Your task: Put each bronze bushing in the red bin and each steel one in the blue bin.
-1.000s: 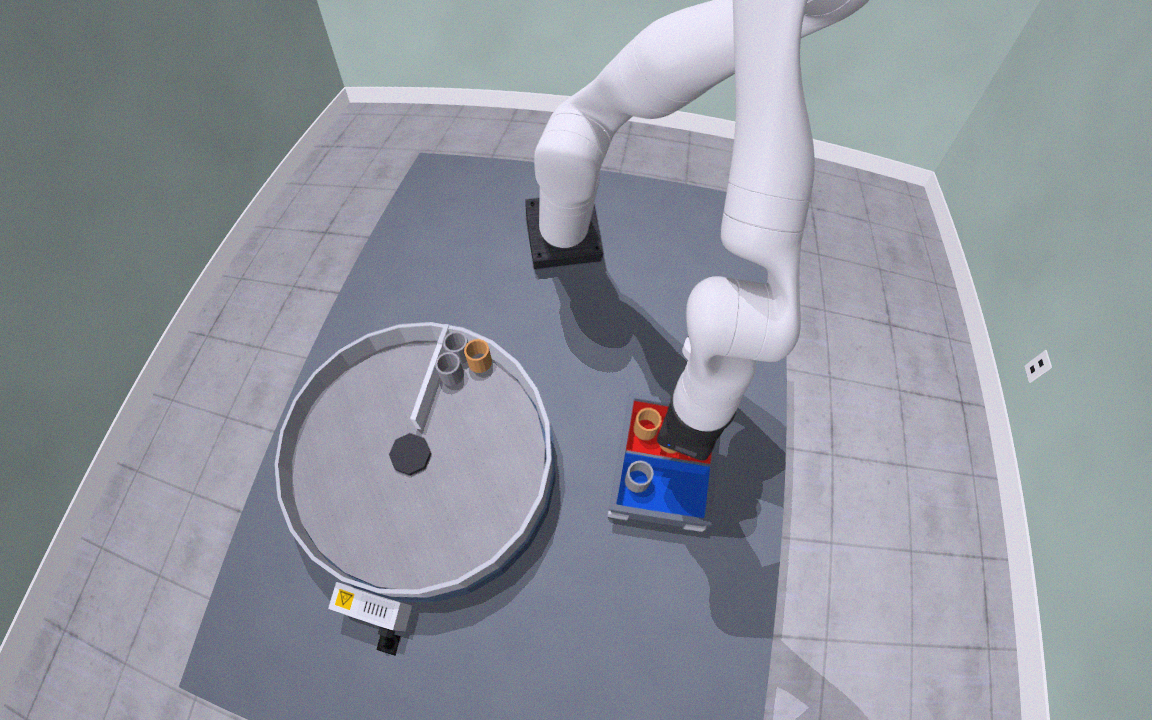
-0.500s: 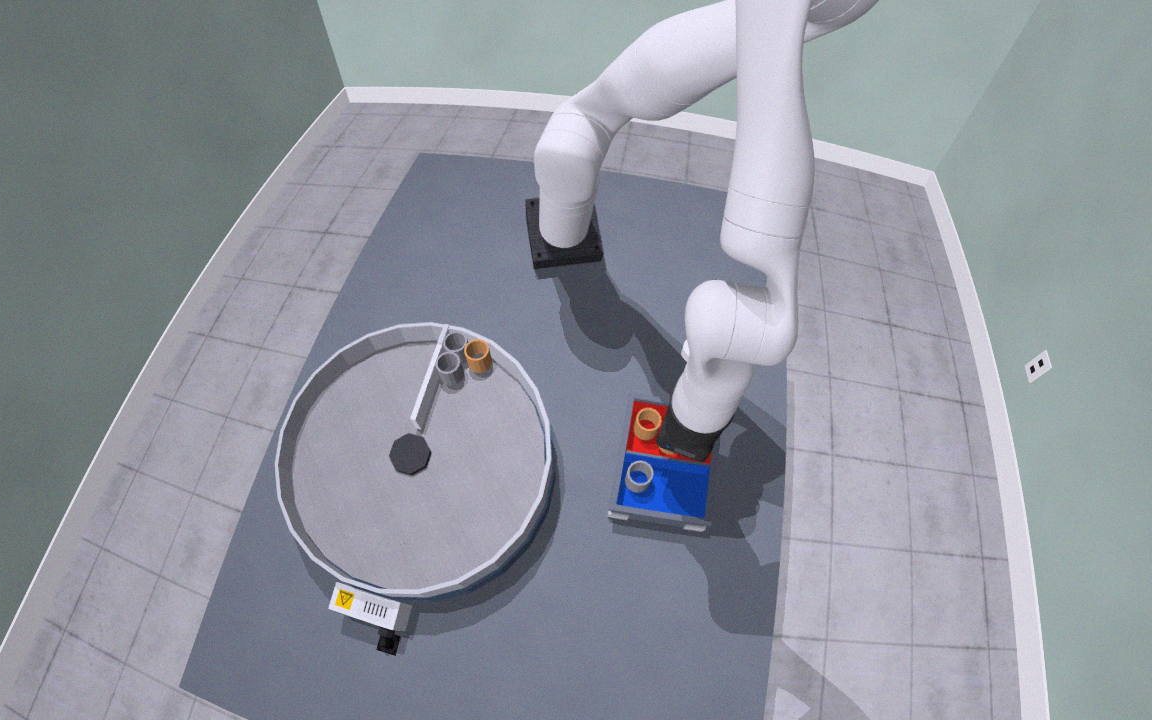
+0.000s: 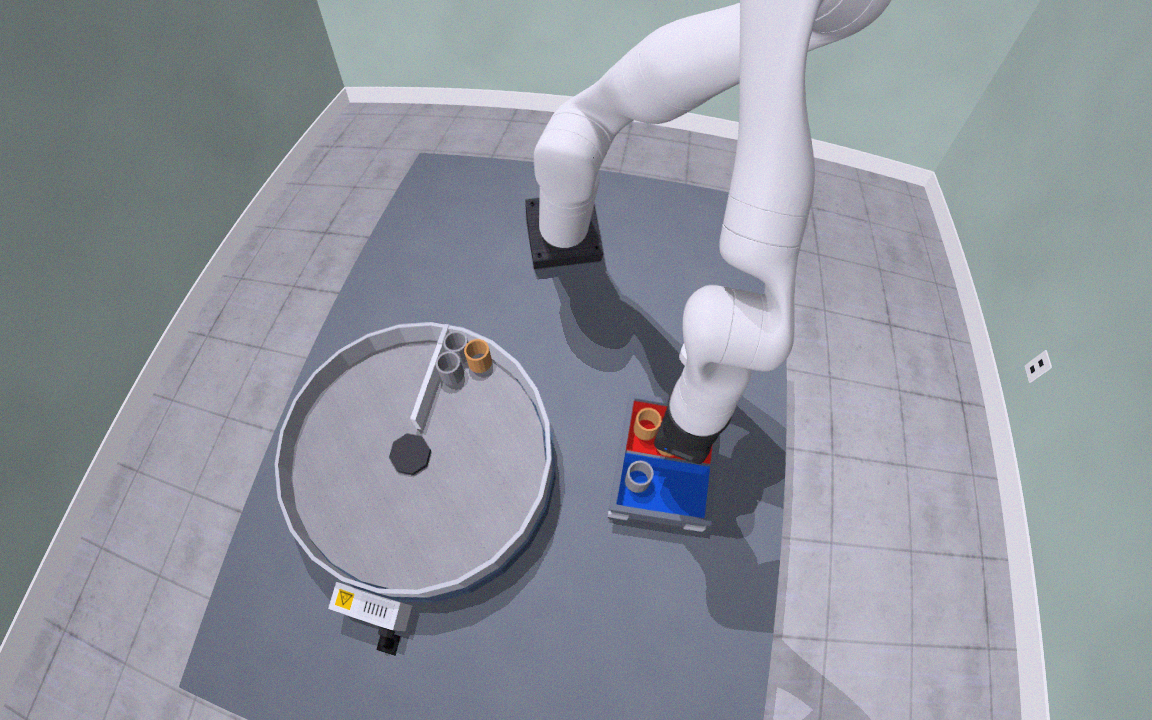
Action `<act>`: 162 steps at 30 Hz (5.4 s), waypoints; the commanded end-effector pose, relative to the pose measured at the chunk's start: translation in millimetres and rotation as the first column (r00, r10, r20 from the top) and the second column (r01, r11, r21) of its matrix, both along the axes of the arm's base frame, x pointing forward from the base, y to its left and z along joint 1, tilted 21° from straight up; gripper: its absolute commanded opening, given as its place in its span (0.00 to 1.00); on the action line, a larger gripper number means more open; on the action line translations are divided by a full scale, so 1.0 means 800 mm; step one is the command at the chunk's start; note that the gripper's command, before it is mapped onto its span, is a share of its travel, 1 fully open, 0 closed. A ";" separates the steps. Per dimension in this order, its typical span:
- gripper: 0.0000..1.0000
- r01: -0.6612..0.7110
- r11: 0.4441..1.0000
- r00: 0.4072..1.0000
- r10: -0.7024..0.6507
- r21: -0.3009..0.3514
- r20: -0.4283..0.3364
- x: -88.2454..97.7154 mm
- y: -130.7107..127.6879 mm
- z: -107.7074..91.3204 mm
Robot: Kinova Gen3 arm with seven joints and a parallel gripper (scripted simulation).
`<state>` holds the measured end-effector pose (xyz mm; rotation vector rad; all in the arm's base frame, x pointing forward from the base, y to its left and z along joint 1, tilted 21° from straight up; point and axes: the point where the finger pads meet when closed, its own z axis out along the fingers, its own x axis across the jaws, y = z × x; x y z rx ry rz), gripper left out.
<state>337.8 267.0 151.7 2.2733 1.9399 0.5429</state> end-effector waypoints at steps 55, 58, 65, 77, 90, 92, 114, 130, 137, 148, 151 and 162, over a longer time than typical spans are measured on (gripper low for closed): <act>0.47 0.003 1.000 1.000 -0.003 0.000 0.001 0.006 0.001 -0.014; 0.47 0.003 1.000 1.000 -0.003 0.000 0.001 0.006 0.001 -0.014; 0.47 0.003 1.000 1.000 -0.003 0.000 0.001 0.006 0.001 -0.014; 0.47 0.003 1.000 1.000 -0.003 0.000 0.001 0.006 0.001 -0.014; 0.47 0.003 1.000 1.000 -0.003 0.000 0.001 0.006 0.001 -0.014; 0.47 0.003 1.000 1.000 -0.003 0.000 0.001 0.006 0.001 -0.014; 0.47 0.003 1.000 1.000 -0.003 0.000 0.001 0.006 0.001 -0.014; 0.47 0.003 1.000 1.000 -0.003 0.000 0.001 0.003 -0.002 -0.009; 0.47 0.003 1.000 1.000 -0.003 0.000 0.001 0.002 -0.003 -0.006; 0.47 0.003 1.000 1.000 -0.003 0.000 0.001 0.000 -0.003 -0.002; 0.47 0.003 1.000 1.000 -0.003 0.000 0.001 0.000 -0.003 -0.002; 0.47 0.003 1.000 1.000 -0.003 0.000 0.001 -0.001 -0.004 0.001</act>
